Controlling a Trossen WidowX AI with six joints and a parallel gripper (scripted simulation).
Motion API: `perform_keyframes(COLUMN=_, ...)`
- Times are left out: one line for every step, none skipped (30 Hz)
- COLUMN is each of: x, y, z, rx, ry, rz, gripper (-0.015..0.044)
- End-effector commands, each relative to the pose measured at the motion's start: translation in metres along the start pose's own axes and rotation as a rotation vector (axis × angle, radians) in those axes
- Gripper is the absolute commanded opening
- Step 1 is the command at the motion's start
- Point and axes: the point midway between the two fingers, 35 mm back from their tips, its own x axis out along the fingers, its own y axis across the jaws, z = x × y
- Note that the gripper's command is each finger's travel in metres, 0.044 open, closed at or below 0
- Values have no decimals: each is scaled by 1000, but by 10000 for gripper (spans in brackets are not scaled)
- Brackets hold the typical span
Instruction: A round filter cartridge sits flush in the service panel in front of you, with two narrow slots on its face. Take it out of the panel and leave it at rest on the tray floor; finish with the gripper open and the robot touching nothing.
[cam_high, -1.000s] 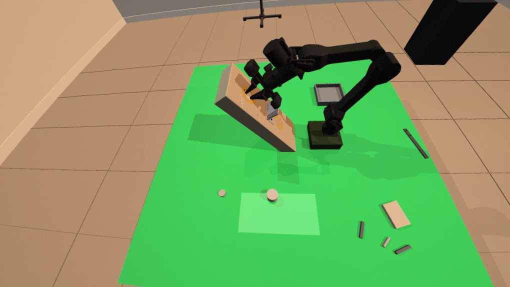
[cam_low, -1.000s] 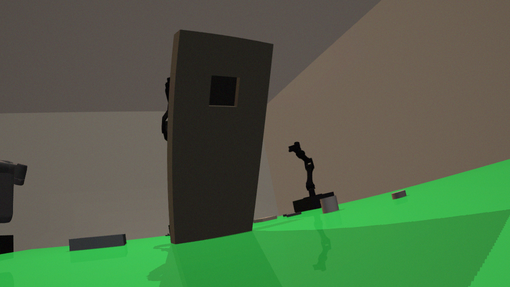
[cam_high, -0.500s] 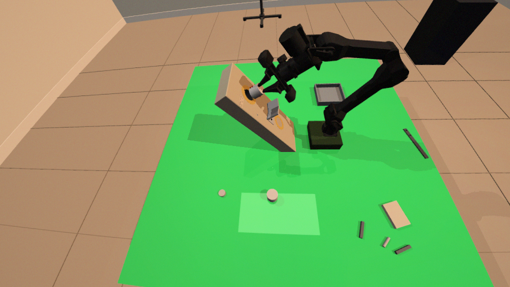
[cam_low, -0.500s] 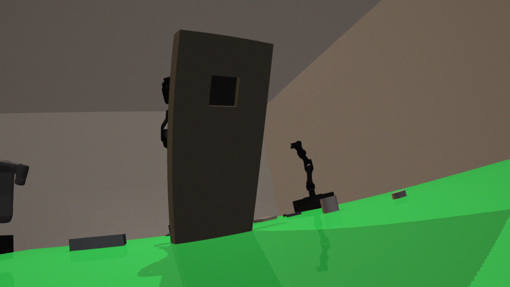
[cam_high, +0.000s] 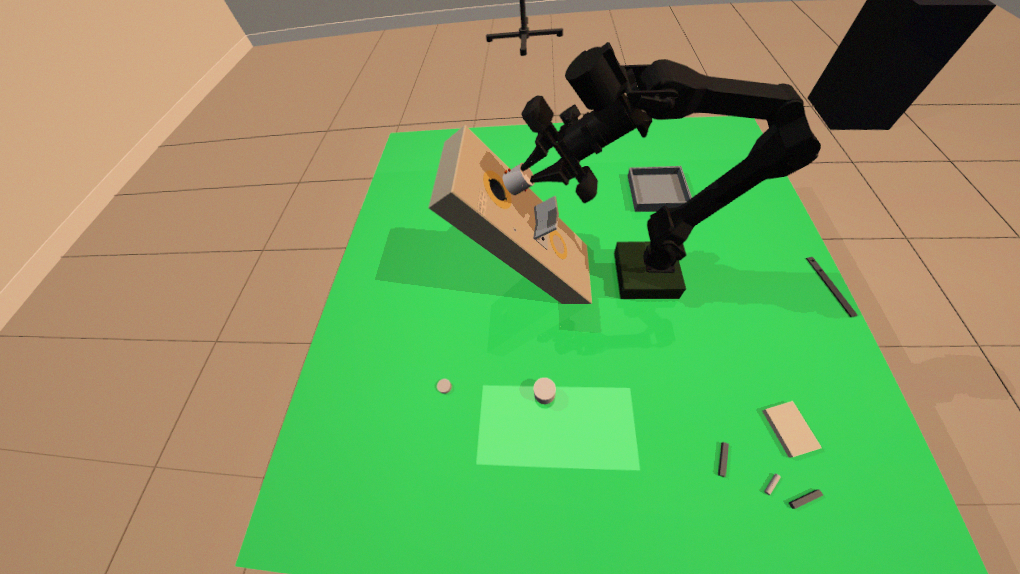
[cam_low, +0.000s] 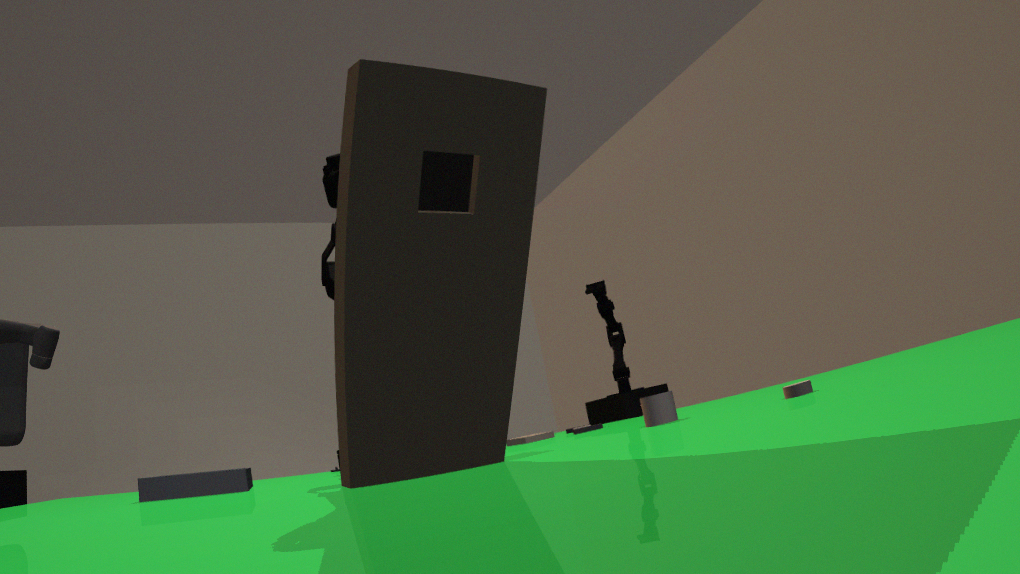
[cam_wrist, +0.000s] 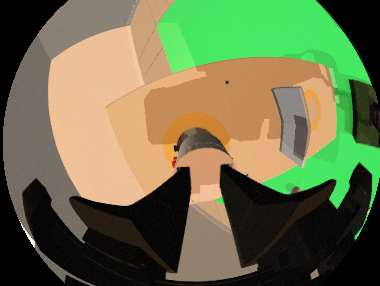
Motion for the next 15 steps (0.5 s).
perform_keyframes(x=-1, y=-6, z=1, rx=-3, ry=6, rz=7, gripper=0)
perform_keyframes(x=-1, y=-10, z=2, rx=-3, ry=6, rz=7, gripper=0)
perform_keyframes(x=0, y=-13, z=3, rx=-3, ry=6, rz=7, gripper=0)
perform_keyframes(x=0, y=-16, z=3, rx=-3, ry=6, rz=7, gripper=0)
perform_keyframes(x=0, y=-19, z=4, rx=-3, ry=6, rz=7, gripper=0)
perform_keyframes(x=1, y=-22, z=5, rx=-3, ry=6, rz=7, gripper=0)
perform_keyframes(x=1, y=-25, z=6, rx=-3, ry=6, rz=7, gripper=0)
perform_keyframes(x=2, y=-28, z=7, rx=-3, ry=6, rz=7, gripper=0)
perform_keyframes(x=2, y=-31, z=8, rx=-3, ry=6, rz=6, gripper=0)
perform_keyframes(x=3, y=-34, z=8, rx=-3, ry=6, rz=6, gripper=0)
perform_keyframes(x=3, y=-37, z=9, rx=-3, ry=6, rz=6, gripper=0)
perform_keyframes(x=3, y=-41, z=10, rx=-3, ry=5, rz=6, gripper=0)
perform_keyframes(x=4, y=-44, z=11, rx=-3, ry=5, rz=6, gripper=0)
perform_keyframes(x=4, y=-47, z=12, rx=-3, ry=5, rz=6, gripper=0)
perform_keyframes(x=5, y=-50, z=13, rx=-3, ry=5, rz=6, gripper=0)
